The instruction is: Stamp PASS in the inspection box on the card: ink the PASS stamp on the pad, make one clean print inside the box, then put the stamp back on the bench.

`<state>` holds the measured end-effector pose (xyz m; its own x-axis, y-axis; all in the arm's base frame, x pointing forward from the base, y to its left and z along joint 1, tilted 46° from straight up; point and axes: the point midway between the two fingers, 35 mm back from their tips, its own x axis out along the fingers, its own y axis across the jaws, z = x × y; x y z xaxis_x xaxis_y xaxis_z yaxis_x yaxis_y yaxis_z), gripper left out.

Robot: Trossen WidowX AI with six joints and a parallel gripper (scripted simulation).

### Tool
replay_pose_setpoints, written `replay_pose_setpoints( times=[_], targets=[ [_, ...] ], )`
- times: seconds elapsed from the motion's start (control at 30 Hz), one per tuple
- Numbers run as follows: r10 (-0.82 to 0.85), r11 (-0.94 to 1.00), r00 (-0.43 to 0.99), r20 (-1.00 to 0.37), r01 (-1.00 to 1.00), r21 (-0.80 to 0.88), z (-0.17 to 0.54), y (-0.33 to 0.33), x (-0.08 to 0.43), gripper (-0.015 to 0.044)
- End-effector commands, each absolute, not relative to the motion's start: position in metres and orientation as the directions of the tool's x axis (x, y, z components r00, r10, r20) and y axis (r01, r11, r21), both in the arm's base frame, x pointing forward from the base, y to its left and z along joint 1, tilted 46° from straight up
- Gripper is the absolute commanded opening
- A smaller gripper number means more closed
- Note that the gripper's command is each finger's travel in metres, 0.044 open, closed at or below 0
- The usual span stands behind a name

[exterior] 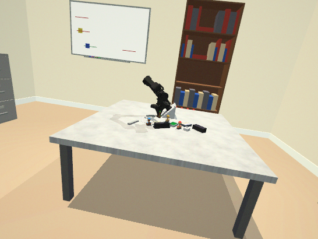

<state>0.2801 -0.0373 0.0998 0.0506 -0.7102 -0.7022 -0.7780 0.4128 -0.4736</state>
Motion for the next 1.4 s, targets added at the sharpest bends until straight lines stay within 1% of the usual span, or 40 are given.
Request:
replay_pose_setpoints(
  times=[0.0, 1.37],
  targets=[
    [-0.714, 0.41, 0.046, -0.698, -0.781, -0.471, 0.097, -0.042, 0.279, 0.0],
    [-0.715, 0.411, 0.048, -0.698, -0.778, -0.475, 0.078, -0.061, 0.279, 0.0]
  ],
)
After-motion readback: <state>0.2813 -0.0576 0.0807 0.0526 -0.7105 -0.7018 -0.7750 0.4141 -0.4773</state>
